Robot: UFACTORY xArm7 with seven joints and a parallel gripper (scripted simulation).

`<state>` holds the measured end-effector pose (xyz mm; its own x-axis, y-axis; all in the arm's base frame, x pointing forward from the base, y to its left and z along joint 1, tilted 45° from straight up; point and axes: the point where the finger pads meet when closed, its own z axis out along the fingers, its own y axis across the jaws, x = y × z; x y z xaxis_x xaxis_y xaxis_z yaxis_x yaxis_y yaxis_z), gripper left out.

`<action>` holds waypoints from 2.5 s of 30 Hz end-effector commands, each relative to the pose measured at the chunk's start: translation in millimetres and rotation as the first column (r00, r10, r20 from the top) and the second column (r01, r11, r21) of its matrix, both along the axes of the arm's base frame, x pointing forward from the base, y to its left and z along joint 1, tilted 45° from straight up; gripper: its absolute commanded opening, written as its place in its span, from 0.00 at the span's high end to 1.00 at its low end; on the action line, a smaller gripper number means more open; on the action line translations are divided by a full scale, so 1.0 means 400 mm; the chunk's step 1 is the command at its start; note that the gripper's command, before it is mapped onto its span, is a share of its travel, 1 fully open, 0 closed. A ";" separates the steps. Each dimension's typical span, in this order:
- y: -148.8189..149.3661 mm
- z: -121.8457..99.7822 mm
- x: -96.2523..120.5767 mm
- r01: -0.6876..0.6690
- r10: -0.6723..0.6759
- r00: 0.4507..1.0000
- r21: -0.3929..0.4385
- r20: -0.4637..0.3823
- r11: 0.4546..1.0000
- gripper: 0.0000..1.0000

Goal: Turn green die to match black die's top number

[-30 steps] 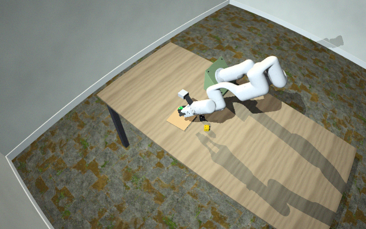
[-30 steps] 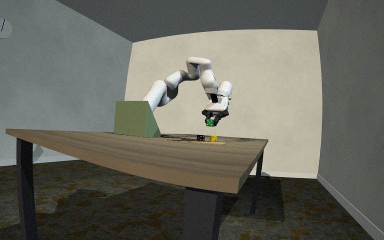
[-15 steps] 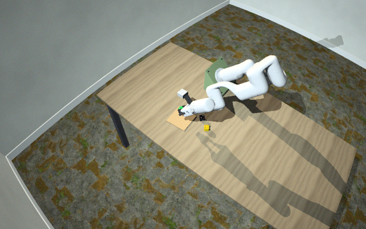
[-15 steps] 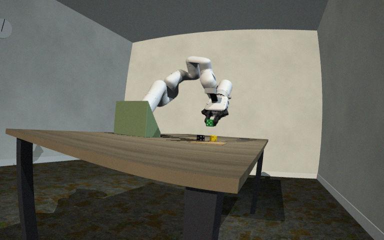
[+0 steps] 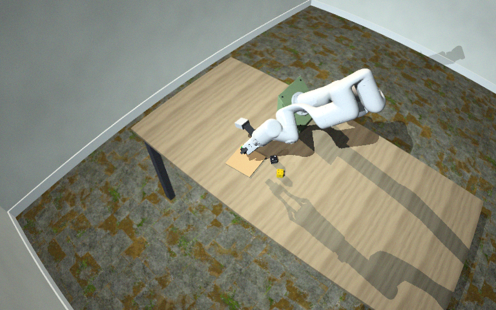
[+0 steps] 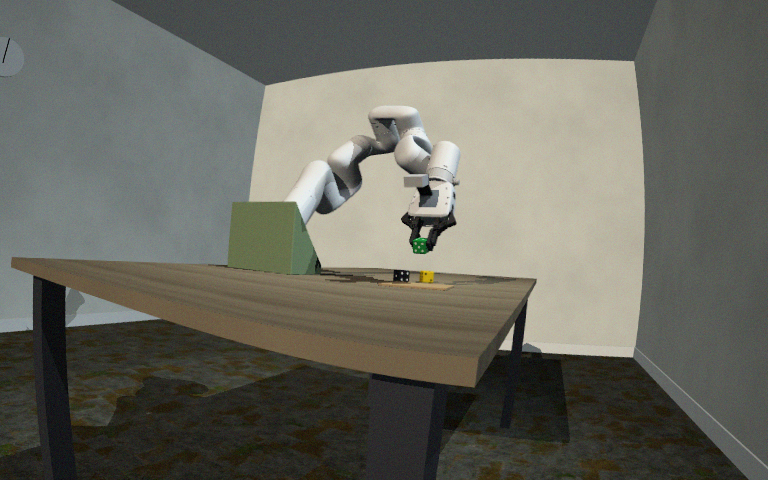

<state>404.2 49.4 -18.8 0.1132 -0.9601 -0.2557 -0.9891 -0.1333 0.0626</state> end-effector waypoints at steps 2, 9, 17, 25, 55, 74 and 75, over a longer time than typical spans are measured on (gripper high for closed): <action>-0.007 -0.001 0.001 0.004 -0.004 1.000 0.032 -0.007 0.999 0.73; -0.015 -0.004 0.002 0.020 -0.012 0.999 0.226 -0.035 0.974 0.73; -0.015 -0.003 0.005 0.023 -0.014 0.999 0.264 -0.035 0.964 0.73; -0.022 -0.012 0.003 0.044 -0.014 0.997 0.447 -0.071 0.894 0.73; -0.031 -0.025 0.006 0.095 -0.001 0.992 0.753 -0.124 0.651 0.73; -0.034 -0.039 0.007 0.141 0.026 0.986 0.916 -0.163 0.376 0.73; -0.035 -0.040 0.007 0.146 0.029 0.986 0.926 -0.166 0.347 0.73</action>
